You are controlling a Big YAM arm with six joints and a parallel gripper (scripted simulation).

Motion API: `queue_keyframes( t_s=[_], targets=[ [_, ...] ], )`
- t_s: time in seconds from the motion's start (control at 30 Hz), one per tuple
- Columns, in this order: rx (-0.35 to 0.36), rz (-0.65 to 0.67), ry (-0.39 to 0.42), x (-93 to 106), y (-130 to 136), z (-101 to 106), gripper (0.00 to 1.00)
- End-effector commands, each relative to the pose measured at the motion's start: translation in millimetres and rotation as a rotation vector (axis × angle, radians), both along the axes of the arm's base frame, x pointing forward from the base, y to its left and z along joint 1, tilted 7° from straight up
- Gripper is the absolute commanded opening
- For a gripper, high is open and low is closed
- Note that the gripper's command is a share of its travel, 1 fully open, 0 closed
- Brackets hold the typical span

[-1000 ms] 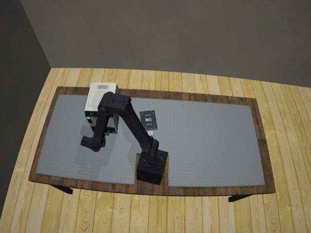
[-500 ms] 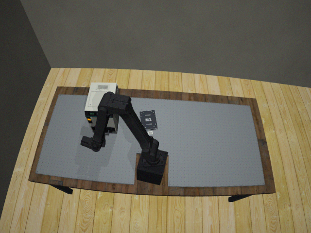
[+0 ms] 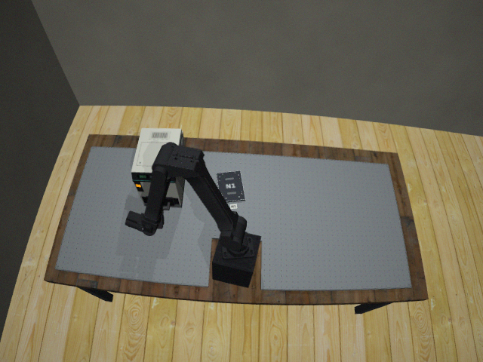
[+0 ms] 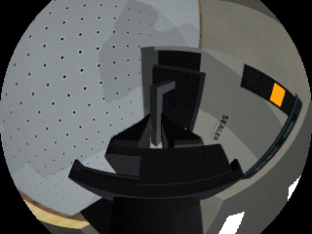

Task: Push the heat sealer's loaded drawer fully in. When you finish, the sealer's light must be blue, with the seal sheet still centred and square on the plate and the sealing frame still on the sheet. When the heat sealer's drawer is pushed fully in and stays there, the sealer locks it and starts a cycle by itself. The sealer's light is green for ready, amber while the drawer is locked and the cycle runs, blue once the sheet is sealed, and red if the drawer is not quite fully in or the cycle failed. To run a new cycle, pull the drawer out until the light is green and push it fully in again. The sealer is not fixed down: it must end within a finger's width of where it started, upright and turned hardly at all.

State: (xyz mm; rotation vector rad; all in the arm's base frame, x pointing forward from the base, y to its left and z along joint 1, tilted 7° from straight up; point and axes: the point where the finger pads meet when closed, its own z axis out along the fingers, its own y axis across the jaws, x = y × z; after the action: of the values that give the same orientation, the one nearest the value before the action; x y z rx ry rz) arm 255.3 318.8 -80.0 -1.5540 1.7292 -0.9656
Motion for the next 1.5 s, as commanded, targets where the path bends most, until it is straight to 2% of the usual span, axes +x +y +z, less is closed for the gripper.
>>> queue_keyframes(
  t_s=[0.0,0.6,1.47],
  targets=[
    [0.011,-0.013,0.006,11.8,-1,-3,0.0],
    [0.022,-0.012,0.0,42.0,3,1,0.0],
    [0.022,-0.012,0.0,41.9,3,1,0.0]
  ],
)
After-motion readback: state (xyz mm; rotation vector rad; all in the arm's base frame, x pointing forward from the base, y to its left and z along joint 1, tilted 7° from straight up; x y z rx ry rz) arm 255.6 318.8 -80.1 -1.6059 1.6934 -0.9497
